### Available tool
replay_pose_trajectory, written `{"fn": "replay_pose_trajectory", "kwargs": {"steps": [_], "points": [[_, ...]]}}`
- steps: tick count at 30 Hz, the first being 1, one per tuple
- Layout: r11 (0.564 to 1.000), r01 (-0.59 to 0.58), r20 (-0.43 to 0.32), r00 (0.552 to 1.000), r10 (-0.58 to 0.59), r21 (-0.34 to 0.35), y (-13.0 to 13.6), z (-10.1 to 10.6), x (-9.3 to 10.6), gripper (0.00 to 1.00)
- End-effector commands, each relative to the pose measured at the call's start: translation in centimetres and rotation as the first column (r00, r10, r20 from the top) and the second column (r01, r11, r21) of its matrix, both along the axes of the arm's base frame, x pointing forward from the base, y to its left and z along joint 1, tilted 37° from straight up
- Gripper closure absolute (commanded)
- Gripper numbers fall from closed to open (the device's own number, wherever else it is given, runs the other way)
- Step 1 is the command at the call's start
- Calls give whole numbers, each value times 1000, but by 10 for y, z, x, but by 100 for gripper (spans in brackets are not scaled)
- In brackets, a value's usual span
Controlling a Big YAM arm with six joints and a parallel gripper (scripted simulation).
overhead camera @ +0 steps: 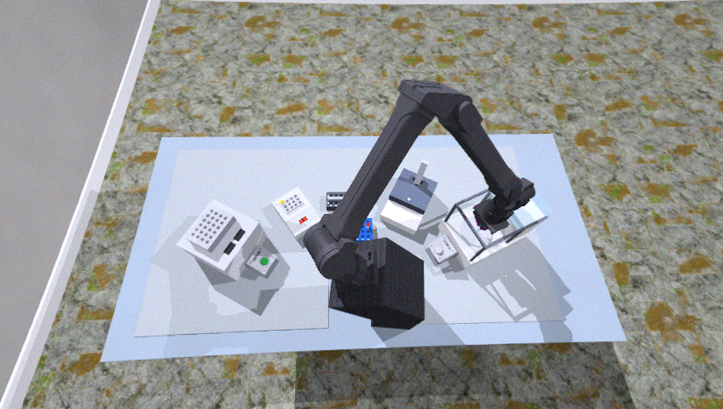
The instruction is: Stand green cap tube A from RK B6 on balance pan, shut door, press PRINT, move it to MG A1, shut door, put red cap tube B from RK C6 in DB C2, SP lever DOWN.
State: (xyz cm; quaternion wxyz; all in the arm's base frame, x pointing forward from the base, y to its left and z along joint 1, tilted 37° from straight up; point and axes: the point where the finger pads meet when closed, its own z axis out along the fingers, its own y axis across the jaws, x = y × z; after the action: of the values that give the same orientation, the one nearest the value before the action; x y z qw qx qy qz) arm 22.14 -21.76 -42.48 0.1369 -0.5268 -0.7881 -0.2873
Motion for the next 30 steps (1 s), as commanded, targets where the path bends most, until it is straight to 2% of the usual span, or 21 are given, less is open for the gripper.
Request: {"fn": "replay_pose_trajectory", "kwargs": {"steps": [1, 27, 28, 30], "points": [[1000, -2, 4, 1000, 2, -17, -3, -10, 9, 91], [1000, -2, 4, 1000, 2, -17, -3, -10, 9, 91], [1000, -2, 1, 1000, 2, -14, -2, -9, 8, 64], [1000, 5, 10, 1000, -5, -19, -11, -1, 7, 64]]}}
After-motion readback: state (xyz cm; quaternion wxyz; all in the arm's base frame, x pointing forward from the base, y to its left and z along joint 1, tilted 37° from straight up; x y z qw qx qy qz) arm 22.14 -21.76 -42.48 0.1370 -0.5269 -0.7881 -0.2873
